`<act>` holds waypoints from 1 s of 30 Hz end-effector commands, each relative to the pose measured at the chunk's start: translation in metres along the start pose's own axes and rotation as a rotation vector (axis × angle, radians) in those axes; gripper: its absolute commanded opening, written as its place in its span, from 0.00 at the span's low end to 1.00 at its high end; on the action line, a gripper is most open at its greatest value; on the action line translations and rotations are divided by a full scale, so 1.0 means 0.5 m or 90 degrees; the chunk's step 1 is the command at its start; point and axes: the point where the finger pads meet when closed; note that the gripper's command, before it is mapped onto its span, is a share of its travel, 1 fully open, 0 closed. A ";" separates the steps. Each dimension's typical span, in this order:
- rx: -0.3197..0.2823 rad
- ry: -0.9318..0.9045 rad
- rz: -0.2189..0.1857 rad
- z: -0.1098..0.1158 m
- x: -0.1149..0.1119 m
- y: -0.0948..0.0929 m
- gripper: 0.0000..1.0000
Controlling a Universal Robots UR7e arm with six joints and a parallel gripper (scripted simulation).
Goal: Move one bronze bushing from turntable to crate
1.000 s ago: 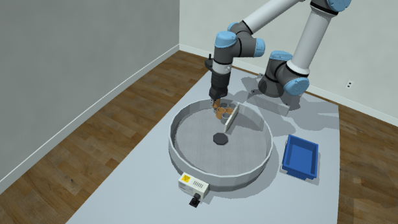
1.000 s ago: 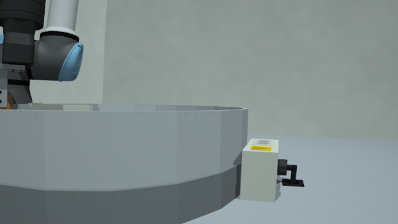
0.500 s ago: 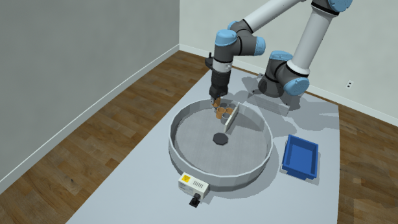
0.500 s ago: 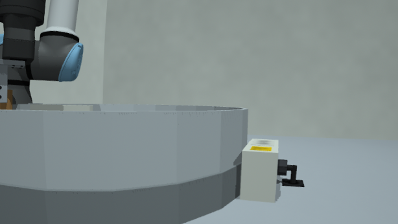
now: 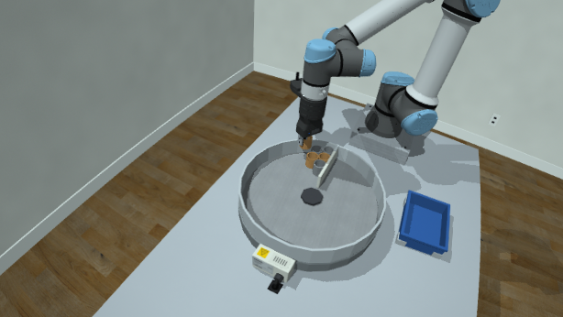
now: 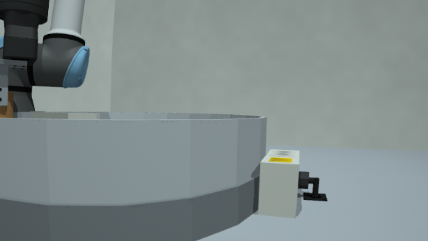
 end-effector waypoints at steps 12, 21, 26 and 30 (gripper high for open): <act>0.000 0.000 -0.001 0.000 -0.001 0.050 0.00; 0.000 0.000 -0.001 0.000 -0.001 0.062 0.00; 0.000 0.000 -0.001 0.000 -0.001 0.073 0.00; 0.000 0.000 -0.001 0.000 -0.001 0.119 0.00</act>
Point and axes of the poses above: the point where the finger pads meet when closed, its own y axis back along the fingers, its own x axis across the jaws, z = x × y, and after that the axes turned 1 degree about -y, right-handed
